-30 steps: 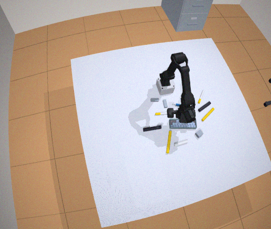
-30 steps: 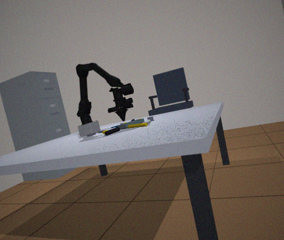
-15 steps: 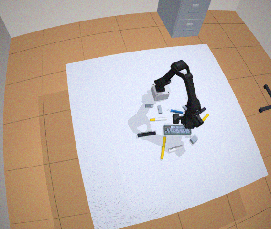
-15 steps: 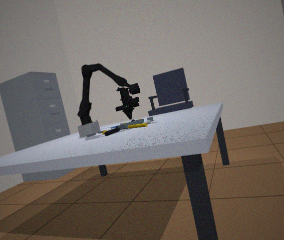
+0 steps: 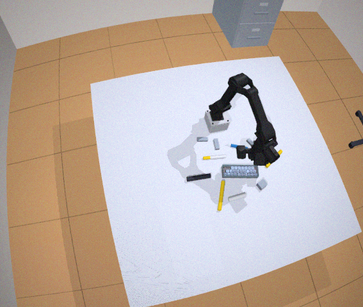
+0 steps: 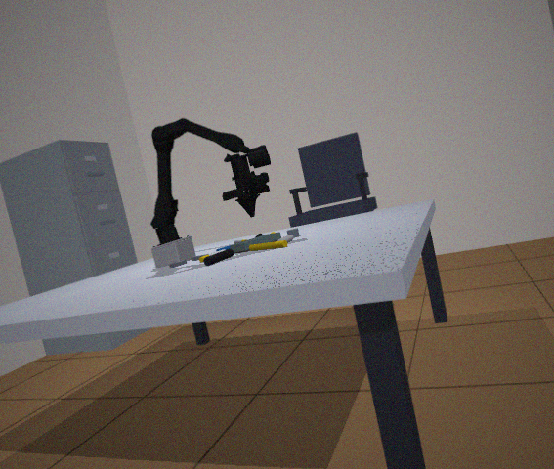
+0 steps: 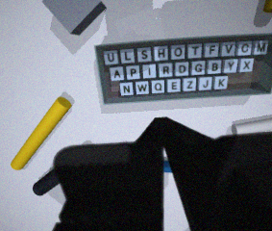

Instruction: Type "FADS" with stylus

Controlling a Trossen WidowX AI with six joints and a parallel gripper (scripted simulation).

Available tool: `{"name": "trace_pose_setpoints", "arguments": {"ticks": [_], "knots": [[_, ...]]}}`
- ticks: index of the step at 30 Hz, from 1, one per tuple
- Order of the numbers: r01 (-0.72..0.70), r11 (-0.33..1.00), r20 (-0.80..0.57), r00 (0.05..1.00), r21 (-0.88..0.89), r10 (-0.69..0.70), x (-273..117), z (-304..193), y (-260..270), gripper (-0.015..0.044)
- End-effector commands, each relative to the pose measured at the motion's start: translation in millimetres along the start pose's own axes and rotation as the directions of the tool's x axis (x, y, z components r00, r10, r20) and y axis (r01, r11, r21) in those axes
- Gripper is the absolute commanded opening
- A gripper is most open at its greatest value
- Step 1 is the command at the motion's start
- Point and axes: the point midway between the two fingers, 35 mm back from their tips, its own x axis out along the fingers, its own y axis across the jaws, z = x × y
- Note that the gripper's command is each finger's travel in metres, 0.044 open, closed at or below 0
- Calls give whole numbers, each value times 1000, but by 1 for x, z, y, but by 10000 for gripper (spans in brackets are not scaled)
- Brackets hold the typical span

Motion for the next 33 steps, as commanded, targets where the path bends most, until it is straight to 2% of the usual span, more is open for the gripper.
{"name": "trace_pose_setpoints", "arguments": {"ticks": [1, 5, 9, 18, 21, 24, 28, 33], "knots": [[2, 1000, -4, 1000, 0, -2, 2, -1, 0, 0], [2, 1000, -4, 1000, 0, -2, 2, -1, 0, 105], [2, 1000, -4, 1000, 0, -2, 2, -1, 0, 0], [2, 1000, -5, 1000, 0, -2, 2, -1, 0, 0], [6, 1000, -7, 1000, 13, -6, 2, -2, 0, 79], [60, 978, -35, 998, 199, -54, 8, -16, -1, 150], [160, 853, -75, 987, 497, -142, 18, -40, -4, 150], [241, 568, -108, 960, 787, -257, 27, -68, -11, 150]]}}
